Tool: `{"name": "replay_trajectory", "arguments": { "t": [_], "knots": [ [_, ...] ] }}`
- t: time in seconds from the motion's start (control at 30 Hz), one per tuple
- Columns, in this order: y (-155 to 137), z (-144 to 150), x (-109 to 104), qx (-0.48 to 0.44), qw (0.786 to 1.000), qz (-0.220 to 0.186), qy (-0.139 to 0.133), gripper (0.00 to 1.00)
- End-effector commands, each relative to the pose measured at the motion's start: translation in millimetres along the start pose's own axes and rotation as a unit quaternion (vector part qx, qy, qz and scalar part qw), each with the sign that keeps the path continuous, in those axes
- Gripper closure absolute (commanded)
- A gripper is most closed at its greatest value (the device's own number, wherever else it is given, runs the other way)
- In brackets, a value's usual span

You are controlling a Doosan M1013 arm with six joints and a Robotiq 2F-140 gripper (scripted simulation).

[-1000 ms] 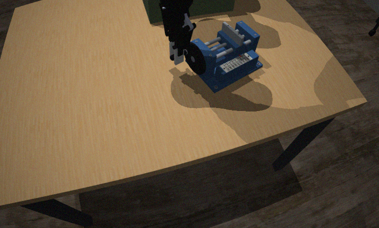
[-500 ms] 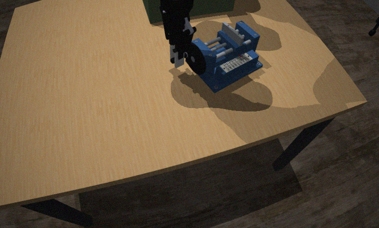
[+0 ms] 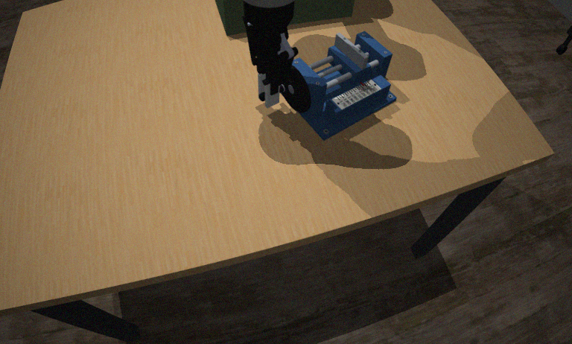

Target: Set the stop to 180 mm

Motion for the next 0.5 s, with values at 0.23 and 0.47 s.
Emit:
{"name": "replay_trajectory", "arguments": {
  "t": [0.23,0.47],
  "knots": [
    [-1.0,-6.5,6.5,0.000,1.000,0.000,0.000,0.96],
    [-1.8,-11.1,9.6,0.000,1.000,0.000,0.000,0.96]
  ]
}}
Point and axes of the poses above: the point where the finger pads meet when closed, its own x axis out along the fingers, its own z axis across the jaws, y = z × x, the point moved 4 cm from there along -x, back along the fingers, and after that the axes turned 9 degrees about x, right-handed, at the moved point
